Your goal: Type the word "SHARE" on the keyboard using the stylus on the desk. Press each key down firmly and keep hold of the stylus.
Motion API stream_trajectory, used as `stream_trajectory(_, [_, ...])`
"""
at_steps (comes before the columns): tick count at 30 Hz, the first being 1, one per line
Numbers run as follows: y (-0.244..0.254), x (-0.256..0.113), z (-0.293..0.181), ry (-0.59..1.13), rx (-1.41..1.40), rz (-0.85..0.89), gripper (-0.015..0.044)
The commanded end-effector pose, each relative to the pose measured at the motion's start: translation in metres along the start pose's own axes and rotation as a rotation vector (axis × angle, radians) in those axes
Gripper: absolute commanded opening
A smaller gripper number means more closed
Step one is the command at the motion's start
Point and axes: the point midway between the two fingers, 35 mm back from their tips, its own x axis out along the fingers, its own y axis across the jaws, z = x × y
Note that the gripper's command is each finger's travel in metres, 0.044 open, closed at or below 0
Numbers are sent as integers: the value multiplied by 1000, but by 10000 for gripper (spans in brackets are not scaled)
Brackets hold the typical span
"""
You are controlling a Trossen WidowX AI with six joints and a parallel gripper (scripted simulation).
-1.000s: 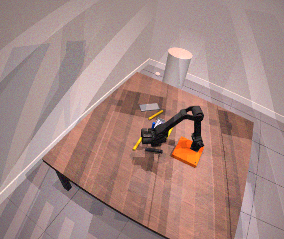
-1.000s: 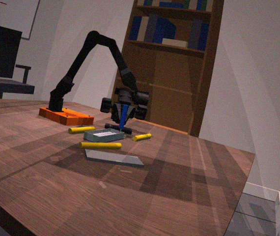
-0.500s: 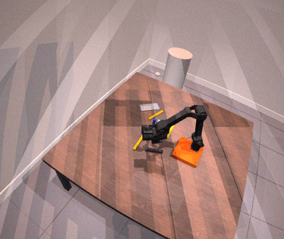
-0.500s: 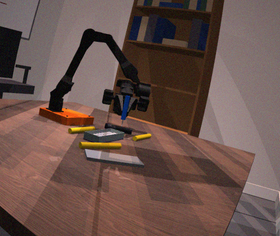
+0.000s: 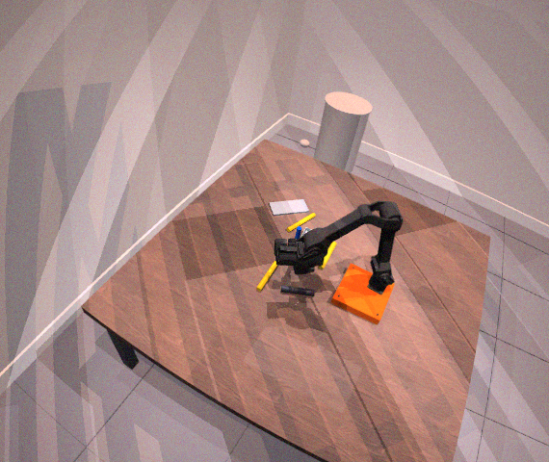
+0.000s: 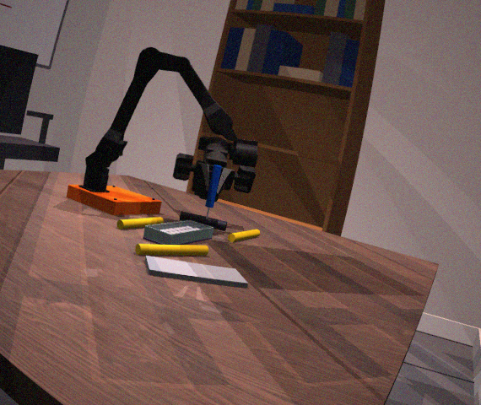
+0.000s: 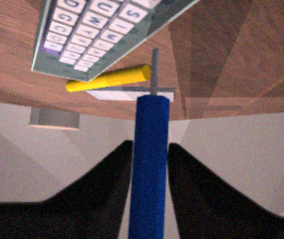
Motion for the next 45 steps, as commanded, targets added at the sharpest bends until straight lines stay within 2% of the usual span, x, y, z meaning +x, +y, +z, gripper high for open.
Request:
stream_trajectory(1, [11,17,-10,-11,2,6,0])
stream_trajectory(14, [47,61,-44,16,-5,2,0])
stream_trajectory(38, [51,73,-29,19,-6,3,0])
stream_trajectory(41, [50,74,-27,19,-6,3,79])
stream_trajectory(45, [50,76,-25,19,-6,3,81])
